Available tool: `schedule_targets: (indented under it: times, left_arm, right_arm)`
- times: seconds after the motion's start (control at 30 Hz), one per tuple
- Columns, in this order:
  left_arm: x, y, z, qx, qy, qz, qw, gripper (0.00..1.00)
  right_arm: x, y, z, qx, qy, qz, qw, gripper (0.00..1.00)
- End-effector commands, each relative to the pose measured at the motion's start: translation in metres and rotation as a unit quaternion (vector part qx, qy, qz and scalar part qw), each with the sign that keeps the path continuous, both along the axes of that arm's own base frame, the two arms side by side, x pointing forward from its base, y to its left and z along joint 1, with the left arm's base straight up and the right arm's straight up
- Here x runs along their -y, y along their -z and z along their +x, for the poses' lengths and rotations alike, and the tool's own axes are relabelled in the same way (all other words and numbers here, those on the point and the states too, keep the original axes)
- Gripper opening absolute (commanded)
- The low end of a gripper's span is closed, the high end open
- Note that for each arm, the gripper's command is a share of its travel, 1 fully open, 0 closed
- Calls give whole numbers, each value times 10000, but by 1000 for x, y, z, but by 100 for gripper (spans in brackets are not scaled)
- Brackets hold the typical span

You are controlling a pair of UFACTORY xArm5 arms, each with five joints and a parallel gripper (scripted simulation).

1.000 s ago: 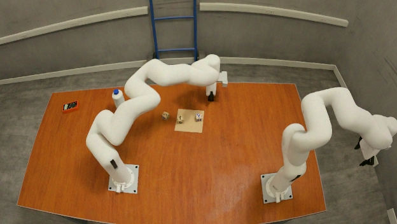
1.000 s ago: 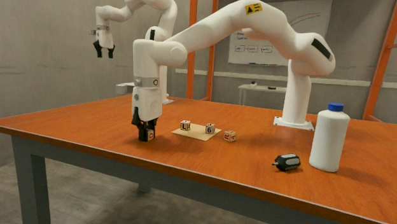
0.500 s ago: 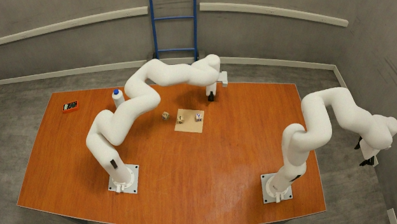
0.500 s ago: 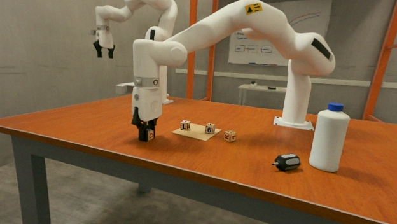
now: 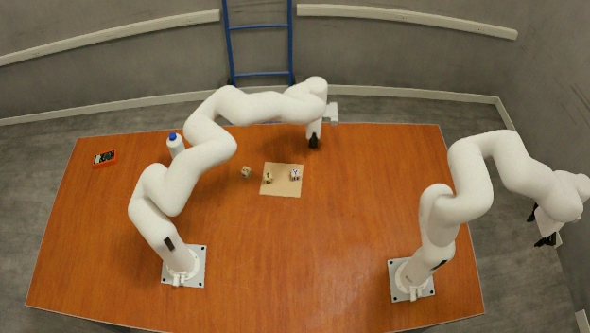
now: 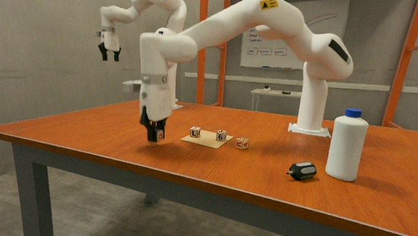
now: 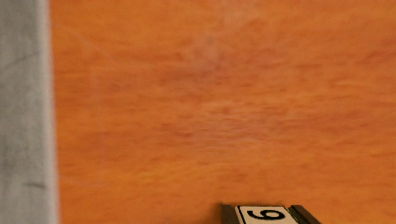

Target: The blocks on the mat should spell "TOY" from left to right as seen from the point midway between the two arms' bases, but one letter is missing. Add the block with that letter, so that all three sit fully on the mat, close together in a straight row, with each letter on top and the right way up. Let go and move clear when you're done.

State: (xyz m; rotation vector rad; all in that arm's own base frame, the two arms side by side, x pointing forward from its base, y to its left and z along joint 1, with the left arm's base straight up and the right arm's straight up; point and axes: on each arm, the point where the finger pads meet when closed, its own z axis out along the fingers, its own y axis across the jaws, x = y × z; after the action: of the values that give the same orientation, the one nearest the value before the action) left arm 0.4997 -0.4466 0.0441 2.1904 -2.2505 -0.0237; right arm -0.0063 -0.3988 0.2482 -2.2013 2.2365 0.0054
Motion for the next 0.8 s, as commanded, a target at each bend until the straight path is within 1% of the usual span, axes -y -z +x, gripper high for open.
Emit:
schedule_targets:
  times: [0.0,0.1,0.17,0.23,0.3,0.4,0.77]
  left_arm:
    - [2,-39,3,56,-2,-50,10000,28]
    - [2,-59,3,56,-2,-50,10000,28]
    - [2,-59,3,56,-2,-50,10000,28]
    - [2,-68,3,56,-2,-50,10000,28]
    - [2,-74,3,56,-2,-50,10000,28]
    - [2,-77,3,56,-2,-50,10000,28]
    - [2,-77,3,57,-6,-50,10000,28]
  right_arm:
    - [1,-2,0,0,0,-25,10000,100]
    - [1,-2,0,0,0,-25,10000,100]
    - [1,-2,0,0,0,-25,10000,100]
    - [1,-2,0,0,0,-25,10000,100]
    - [1,-2,0,0,0,-25,10000,100]
    - [1,-2,0,0,0,-25,10000,100]
    - [1,-2,0,0,0,-25,10000,100]
